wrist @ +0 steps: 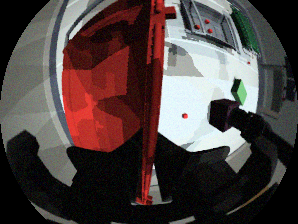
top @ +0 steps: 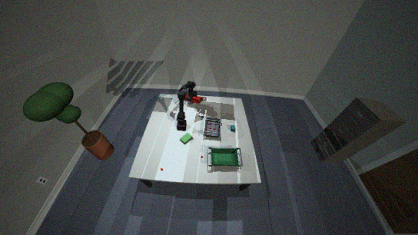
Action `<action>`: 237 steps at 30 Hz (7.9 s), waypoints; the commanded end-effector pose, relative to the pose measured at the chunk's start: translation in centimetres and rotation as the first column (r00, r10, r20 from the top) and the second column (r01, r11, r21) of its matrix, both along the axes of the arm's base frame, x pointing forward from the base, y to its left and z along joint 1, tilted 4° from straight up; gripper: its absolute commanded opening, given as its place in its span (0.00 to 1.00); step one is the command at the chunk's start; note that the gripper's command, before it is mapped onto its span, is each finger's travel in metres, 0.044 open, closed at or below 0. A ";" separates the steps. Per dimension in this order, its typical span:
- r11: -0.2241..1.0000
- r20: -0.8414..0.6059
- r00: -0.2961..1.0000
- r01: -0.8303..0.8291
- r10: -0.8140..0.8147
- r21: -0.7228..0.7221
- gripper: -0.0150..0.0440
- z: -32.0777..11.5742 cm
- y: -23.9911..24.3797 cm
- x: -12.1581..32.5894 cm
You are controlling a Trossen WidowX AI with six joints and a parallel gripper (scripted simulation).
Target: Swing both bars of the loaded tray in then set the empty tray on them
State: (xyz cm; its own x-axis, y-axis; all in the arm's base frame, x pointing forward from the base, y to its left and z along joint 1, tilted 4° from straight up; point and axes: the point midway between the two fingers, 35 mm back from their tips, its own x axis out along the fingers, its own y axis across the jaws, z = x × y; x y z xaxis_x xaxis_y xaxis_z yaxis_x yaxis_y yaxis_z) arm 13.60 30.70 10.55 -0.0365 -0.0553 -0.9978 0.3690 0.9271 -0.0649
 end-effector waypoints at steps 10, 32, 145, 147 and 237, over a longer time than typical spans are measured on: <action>1.000 0.010 1.000 -0.004 0.004 0.025 0.25 1.5 0.4 0.2; 1.000 0.010 1.000 -0.004 0.004 0.025 0.25 1.5 0.4 0.2; 0.145 0.093 0.141 0.989 -0.986 0.036 0.25 2.7 -34.9 19.0; 0.145 0.093 0.141 0.989 -0.986 0.036 0.25 2.7 -34.9 19.0; 0.145 0.093 0.141 0.989 -0.986 0.035 0.25 -2.7 -34.8 17.5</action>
State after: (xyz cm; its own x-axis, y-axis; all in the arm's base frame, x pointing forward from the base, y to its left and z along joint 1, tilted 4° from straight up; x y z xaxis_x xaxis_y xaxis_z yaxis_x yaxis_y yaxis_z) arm 31.59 -4.20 8.31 -0.0063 -0.0595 -0.9982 0.9720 -0.2349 0.0078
